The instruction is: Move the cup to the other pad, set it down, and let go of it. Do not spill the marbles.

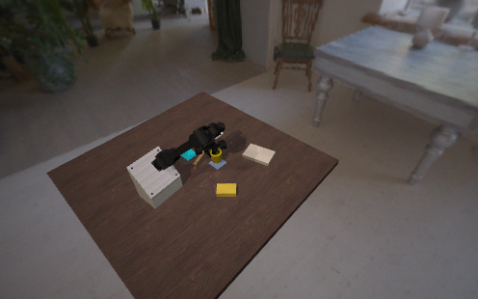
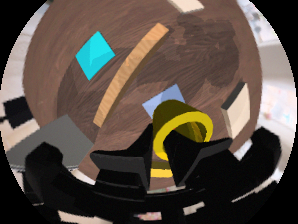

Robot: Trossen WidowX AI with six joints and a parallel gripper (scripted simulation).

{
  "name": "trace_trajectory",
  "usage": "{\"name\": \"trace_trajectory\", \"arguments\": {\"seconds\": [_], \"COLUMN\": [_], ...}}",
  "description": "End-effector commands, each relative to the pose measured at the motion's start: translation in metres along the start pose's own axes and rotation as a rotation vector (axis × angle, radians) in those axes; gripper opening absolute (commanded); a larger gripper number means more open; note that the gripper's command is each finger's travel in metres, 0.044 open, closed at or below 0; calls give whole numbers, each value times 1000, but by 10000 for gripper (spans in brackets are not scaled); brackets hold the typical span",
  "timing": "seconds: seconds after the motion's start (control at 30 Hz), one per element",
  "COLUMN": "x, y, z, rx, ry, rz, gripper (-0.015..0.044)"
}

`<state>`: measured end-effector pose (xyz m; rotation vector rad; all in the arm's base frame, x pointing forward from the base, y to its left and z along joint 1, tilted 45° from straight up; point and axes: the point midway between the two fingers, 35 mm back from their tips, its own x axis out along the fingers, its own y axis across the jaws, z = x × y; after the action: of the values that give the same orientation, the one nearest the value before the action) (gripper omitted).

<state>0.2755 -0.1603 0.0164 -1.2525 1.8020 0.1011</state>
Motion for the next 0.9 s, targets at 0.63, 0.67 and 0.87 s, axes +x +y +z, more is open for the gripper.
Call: {"name": "trace_trajectory", "arguments": {"seconds": [0.63, 0.67, 0.87], "x": [-41, -41, -41], "y": [9, 9, 9], "z": [5, 5, 5], "rx": [-1, -1, -1], "ry": [-1, -1, -1], "rz": [-4, -4, -4], "gripper": [0, 0, 0]}}
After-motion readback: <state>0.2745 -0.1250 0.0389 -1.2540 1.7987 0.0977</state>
